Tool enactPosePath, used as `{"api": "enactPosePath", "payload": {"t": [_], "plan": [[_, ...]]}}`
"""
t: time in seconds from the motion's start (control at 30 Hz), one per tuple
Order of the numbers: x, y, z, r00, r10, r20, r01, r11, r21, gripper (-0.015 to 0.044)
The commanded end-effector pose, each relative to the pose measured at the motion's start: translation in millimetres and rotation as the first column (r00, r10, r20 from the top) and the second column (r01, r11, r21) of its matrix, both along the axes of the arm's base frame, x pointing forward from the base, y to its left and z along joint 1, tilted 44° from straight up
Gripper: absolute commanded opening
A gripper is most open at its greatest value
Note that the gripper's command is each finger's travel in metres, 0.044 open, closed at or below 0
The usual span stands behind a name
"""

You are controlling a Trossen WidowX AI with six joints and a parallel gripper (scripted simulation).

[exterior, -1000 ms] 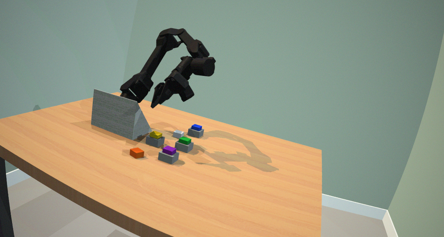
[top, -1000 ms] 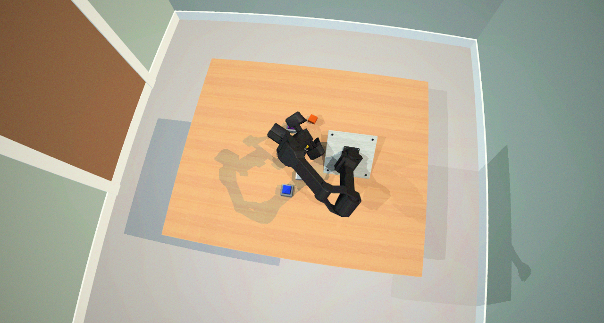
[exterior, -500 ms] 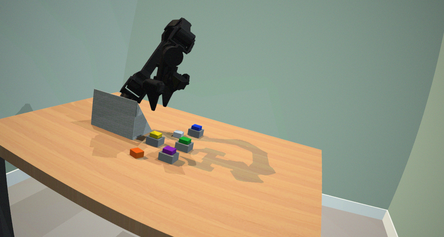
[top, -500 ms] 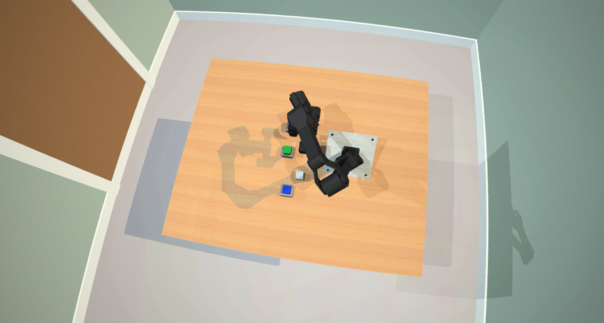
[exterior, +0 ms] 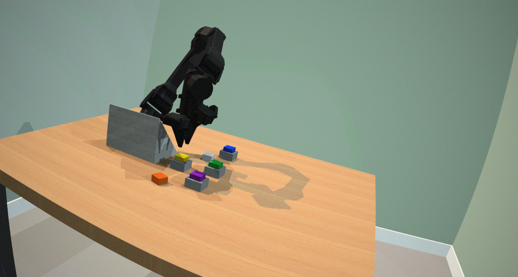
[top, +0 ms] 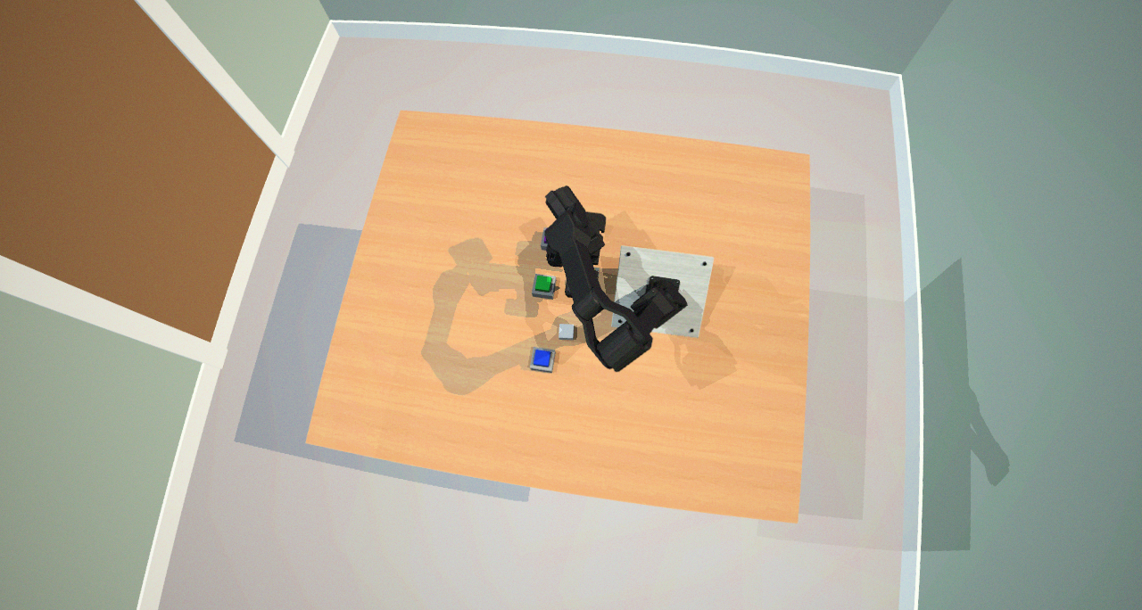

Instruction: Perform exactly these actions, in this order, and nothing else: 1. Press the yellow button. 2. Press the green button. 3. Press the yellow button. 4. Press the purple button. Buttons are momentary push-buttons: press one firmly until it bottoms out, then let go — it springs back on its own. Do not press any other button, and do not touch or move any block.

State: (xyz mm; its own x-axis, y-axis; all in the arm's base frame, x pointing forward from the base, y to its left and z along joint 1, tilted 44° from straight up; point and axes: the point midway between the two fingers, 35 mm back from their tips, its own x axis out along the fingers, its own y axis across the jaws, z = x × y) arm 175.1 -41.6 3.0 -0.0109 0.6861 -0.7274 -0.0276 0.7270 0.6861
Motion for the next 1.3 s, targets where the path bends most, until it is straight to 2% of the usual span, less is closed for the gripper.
{"api": "enactPosePath", "payload": {"t": [0.0, 0.03, 1.27], "plan": [[-0.6, 4.4, -3.5, 1.0, -0.007, -0.003, 0.007, 1.0, 0.004, 0.0033], [-0.6, 4.4, -3.5, 1.0, -0.007, -0.003, 0.007, 1.0, 0.004, 0.002], [-0.9, 27.1, -26.8, 1.0, -0.007, -0.002, 0.007, 1.0, 0.005, 0.002]]}}
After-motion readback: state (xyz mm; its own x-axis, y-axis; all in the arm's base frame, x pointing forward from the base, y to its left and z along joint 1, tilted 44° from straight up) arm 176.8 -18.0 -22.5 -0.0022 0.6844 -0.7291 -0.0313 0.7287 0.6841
